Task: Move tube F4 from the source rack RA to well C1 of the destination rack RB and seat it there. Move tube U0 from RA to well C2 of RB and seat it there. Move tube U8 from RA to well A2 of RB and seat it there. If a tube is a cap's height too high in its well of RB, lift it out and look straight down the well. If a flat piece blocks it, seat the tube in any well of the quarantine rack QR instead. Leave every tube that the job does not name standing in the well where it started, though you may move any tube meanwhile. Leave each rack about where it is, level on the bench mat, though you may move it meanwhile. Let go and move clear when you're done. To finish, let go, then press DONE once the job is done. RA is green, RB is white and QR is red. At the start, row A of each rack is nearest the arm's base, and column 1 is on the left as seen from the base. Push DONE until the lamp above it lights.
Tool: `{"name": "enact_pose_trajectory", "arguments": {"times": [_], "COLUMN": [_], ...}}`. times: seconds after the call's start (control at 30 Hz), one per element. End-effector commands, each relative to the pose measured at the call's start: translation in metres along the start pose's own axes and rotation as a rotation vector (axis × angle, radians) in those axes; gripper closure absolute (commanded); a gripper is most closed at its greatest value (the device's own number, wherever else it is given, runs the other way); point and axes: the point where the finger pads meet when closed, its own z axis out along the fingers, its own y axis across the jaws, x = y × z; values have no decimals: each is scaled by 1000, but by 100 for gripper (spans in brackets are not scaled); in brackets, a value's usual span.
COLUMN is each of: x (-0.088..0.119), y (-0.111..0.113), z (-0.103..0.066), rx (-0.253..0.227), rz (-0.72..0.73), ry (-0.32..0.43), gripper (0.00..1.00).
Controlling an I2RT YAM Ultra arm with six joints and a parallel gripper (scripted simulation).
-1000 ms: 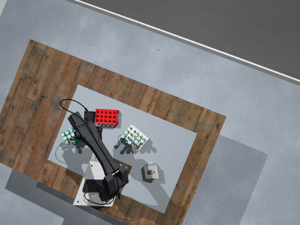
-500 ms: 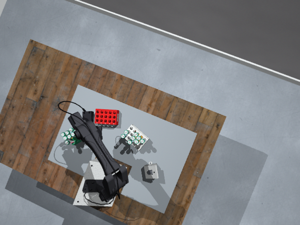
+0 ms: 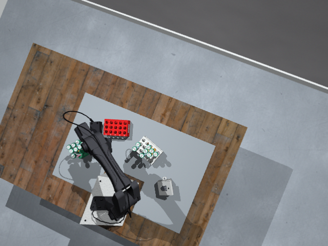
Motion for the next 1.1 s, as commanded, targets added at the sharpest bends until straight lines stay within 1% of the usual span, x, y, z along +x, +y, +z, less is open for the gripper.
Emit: {"name": "enact_pose_trajectory", "arguments": {"times": [0.0,0.4,0.47,0.5,0.63,0.7,0.73,0.77,1.0,1.07], "x": [-6,-6,-3,7,14,14,12,17,30,28], "y": [0,0,-12,-21,-45,-45,-51,-55,-92,-103], "z": [-21,-21,-24,-11,-12,-12,-16,-12,-12,-17], "rx": [6,6,5,15,16,16,9,16,16,10], "rz": [-9,-9,-8,-16,-17,-17,-7,-17,-18,-6], "ry": [-62,-62,-66,-22,-20,-20,-35,-20,-19,-34], "gripper": [70,70,70,70,70,70,70,70,70,70]}}
